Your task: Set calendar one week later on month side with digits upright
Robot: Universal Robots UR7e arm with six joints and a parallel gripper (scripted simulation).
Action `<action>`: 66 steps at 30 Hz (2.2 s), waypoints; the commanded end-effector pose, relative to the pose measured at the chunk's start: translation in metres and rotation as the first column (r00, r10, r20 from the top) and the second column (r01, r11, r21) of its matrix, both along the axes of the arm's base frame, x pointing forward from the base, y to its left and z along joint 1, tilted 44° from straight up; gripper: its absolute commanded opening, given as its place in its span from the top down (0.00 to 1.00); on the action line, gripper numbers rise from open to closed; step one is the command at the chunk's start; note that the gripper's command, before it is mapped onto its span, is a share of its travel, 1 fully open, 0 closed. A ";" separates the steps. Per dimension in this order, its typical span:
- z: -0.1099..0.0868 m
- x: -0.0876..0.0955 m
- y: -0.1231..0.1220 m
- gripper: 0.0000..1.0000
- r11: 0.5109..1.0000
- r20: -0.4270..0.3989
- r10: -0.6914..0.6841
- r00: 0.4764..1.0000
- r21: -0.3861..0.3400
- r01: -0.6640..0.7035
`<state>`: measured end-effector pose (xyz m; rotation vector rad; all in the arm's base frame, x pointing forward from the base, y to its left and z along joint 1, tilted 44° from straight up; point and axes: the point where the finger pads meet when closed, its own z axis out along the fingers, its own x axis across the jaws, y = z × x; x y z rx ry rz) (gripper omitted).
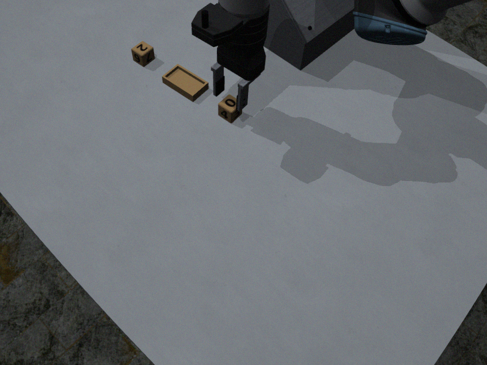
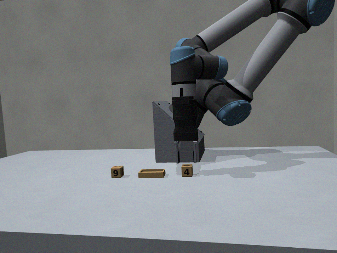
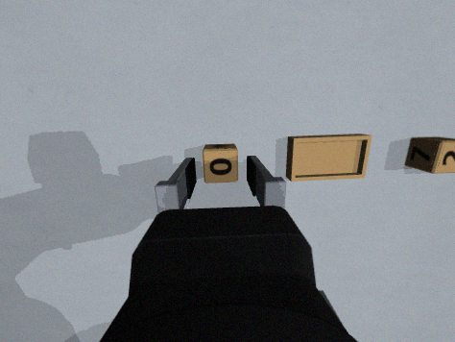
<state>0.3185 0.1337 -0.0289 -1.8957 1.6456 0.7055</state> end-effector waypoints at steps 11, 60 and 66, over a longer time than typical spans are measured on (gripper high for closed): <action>0.000 -0.001 0.001 0.10 1.000 0.000 0.001 1.000 0.001 -0.001; -0.019 -0.004 0.020 0.10 1.000 -0.004 0.001 1.000 0.004 -0.001; -0.021 -0.004 0.023 0.10 1.000 -0.004 0.001 1.000 0.003 -0.001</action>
